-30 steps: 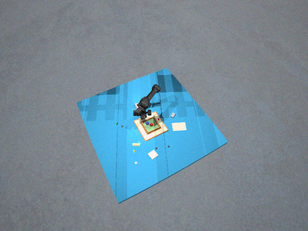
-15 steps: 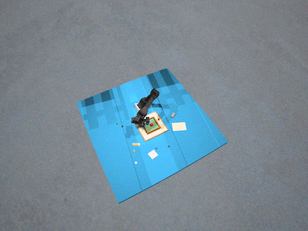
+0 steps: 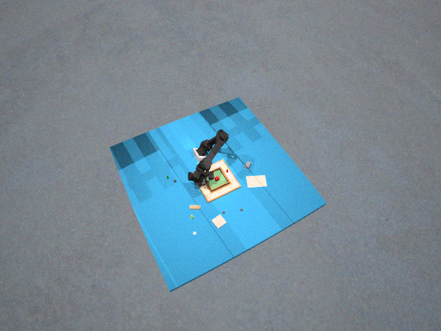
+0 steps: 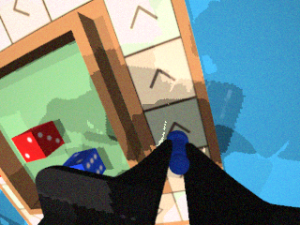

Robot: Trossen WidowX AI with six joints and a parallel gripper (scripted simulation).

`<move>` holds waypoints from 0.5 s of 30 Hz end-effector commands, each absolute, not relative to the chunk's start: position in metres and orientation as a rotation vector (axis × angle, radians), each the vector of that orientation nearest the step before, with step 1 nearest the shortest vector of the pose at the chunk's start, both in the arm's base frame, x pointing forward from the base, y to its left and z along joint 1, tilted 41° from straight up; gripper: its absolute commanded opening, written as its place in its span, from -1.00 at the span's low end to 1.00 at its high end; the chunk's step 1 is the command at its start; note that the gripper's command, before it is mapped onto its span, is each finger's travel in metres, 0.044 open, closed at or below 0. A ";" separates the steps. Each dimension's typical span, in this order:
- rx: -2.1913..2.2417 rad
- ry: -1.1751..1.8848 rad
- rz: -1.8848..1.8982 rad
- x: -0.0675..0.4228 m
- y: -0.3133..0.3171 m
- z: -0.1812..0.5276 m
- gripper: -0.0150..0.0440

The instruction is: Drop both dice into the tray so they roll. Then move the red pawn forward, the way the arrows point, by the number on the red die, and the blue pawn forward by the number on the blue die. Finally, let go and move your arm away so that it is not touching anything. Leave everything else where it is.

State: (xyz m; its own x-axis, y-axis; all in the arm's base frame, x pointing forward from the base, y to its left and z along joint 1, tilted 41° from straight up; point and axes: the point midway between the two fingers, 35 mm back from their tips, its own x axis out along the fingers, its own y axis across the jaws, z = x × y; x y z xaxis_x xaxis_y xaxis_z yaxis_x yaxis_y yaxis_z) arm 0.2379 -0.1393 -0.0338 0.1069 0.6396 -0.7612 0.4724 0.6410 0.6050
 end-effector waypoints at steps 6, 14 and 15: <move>0.972 1.525 0.151 0.240 -0.134 -0.041 -0.49; 0.963 1.526 0.154 0.240 -0.130 -0.046 -0.40; 0.963 1.526 0.154 0.240 -0.130 -0.046 -0.31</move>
